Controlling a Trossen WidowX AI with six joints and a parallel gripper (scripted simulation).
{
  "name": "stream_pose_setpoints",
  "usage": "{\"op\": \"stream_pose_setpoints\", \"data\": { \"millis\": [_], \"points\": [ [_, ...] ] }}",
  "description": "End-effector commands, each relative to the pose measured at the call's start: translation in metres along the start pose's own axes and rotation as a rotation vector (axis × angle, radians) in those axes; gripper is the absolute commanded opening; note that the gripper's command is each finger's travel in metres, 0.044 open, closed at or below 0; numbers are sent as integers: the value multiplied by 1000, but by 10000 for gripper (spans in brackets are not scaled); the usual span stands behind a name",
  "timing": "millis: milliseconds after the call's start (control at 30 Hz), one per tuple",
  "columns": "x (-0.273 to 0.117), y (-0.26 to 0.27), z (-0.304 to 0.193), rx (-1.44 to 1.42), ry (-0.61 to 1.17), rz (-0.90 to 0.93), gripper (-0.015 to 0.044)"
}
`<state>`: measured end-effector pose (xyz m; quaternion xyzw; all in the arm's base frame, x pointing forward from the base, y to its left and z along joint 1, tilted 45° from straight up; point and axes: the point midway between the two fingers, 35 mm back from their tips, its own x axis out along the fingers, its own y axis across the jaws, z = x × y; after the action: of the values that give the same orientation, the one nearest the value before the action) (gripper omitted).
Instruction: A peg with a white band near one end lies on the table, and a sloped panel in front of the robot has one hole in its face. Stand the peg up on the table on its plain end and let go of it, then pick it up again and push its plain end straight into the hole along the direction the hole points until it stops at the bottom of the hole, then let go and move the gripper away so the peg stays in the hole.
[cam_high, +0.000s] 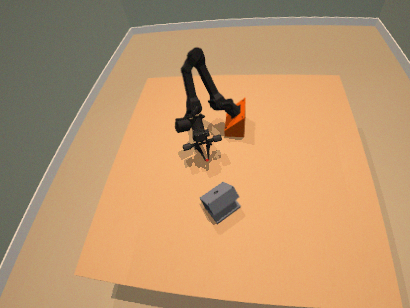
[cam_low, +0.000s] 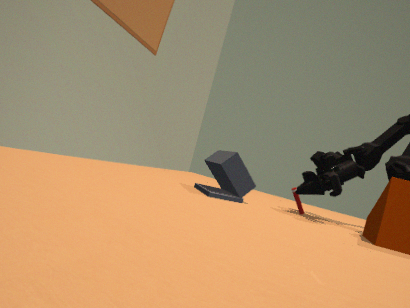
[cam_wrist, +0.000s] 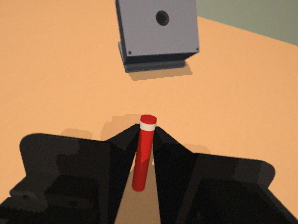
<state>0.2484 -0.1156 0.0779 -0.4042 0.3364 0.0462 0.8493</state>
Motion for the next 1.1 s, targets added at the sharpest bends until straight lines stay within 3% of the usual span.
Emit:
{"op": "stream_pose_setpoints", "data": {
  "millis": [0, 1067],
  "points": [
    [-4, 0, -1, -9, -46, -5, 49],
    [-20, 1, -14, -13, -322, -2, 49]
  ]
}}
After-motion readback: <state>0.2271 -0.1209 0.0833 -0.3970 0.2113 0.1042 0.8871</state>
